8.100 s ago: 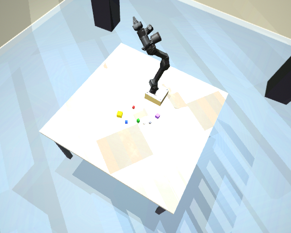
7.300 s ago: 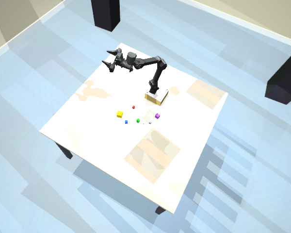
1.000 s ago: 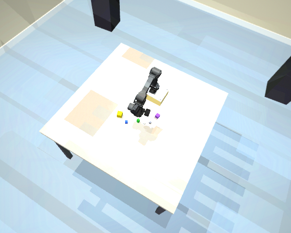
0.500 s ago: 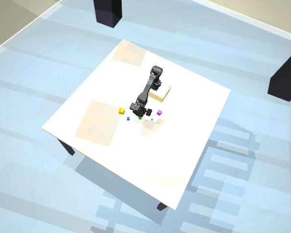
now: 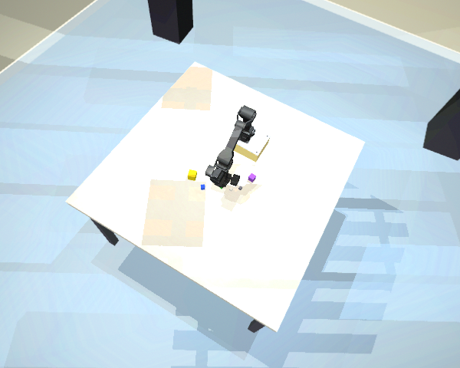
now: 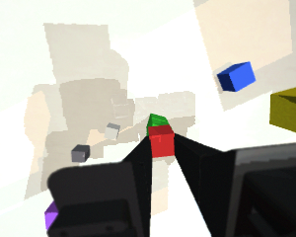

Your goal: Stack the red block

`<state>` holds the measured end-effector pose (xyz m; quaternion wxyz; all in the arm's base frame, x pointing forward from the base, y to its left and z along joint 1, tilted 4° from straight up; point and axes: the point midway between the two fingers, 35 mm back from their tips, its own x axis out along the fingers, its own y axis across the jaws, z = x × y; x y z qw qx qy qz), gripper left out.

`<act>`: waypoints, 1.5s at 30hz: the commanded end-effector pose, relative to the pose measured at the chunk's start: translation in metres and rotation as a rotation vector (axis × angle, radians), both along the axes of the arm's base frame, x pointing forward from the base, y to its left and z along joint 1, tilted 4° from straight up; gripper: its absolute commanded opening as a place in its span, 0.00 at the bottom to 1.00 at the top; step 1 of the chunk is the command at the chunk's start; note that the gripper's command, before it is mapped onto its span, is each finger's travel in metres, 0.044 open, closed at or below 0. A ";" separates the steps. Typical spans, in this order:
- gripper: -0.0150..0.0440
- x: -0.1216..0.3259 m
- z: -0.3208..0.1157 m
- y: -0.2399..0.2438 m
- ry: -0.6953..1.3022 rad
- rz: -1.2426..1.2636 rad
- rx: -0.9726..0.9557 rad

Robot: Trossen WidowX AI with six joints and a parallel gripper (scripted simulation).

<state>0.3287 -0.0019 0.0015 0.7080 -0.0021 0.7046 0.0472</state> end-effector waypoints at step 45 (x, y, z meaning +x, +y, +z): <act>0.79 -0.001 -0.003 0.000 0.006 0.000 0.000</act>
